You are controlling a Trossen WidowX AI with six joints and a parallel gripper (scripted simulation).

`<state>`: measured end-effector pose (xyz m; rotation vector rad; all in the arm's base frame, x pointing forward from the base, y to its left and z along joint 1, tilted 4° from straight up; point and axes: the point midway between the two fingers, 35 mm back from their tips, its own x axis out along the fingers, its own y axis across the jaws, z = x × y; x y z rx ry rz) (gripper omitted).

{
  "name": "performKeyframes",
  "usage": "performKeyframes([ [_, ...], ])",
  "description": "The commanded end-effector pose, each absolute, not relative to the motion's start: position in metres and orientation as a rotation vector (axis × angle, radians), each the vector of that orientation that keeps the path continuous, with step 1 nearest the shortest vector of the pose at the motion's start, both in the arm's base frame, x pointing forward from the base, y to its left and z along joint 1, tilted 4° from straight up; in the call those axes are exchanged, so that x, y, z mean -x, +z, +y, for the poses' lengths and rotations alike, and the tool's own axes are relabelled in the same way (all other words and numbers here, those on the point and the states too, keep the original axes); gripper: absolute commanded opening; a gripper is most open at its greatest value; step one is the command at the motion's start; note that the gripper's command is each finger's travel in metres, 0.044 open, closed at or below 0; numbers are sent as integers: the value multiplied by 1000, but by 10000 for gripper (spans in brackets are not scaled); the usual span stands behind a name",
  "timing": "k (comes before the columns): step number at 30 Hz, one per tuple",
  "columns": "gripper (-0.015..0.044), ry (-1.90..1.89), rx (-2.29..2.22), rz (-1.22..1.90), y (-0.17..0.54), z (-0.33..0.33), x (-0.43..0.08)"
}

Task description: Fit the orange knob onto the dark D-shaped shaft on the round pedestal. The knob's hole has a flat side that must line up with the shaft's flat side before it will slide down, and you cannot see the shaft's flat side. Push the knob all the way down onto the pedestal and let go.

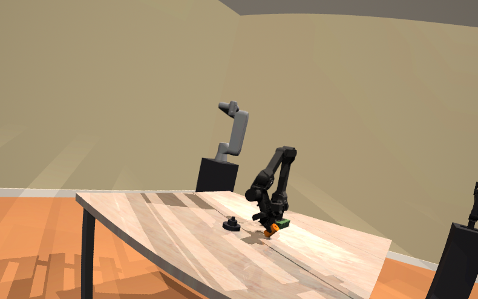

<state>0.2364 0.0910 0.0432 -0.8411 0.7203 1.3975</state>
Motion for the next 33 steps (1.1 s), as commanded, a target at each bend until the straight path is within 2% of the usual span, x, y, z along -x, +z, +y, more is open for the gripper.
performKeyframes([
  [1, 179, 1419, 793, 672, 42, 87, -236],
  [15, 179, 1487, 609, 487, 37, 72, -236],
  [29, 179, 1474, 646, 524, 38, 68, -236],
  [32, 258, 1477, 637, 521, 39, 71, -235],
  [33, 260, 1477, 637, 521, 39, 71, -235],
])
